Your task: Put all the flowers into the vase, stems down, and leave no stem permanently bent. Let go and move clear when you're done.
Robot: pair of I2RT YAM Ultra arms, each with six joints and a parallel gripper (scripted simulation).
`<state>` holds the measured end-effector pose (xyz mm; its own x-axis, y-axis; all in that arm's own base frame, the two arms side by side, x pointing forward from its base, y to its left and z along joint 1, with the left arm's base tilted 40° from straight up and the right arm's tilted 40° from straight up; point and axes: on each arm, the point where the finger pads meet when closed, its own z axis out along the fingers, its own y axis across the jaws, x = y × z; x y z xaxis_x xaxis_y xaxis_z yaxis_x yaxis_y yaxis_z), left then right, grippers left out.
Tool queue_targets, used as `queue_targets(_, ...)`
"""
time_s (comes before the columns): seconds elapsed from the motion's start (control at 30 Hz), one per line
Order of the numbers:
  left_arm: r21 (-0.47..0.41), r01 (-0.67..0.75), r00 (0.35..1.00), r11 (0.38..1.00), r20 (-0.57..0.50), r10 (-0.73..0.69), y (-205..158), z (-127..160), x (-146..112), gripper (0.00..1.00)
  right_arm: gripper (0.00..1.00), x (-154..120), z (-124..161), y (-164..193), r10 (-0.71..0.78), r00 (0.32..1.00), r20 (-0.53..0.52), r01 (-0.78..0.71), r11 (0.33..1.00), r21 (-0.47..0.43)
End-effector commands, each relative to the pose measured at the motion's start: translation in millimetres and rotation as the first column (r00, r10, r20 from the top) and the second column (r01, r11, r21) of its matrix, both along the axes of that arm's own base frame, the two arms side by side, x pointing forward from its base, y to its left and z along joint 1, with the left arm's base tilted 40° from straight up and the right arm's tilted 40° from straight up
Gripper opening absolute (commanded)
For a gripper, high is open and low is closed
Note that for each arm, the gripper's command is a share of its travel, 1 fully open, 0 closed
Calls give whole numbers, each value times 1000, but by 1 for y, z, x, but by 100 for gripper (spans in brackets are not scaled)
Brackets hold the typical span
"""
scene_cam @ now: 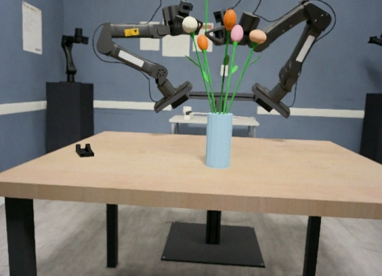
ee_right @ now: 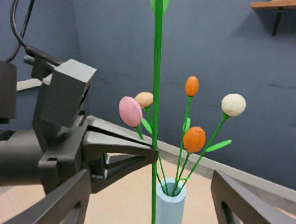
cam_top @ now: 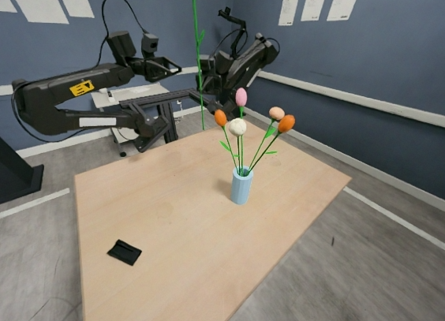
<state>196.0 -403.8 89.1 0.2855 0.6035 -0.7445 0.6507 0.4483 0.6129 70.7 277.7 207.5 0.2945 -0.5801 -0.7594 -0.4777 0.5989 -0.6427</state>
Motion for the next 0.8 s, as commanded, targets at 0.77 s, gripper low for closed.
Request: queue_targets(0.77,-26,37,999,999,-3,-37,-4,2,-10,0,70,-2,-6,1,11,1000,9,-10,1000,-20)
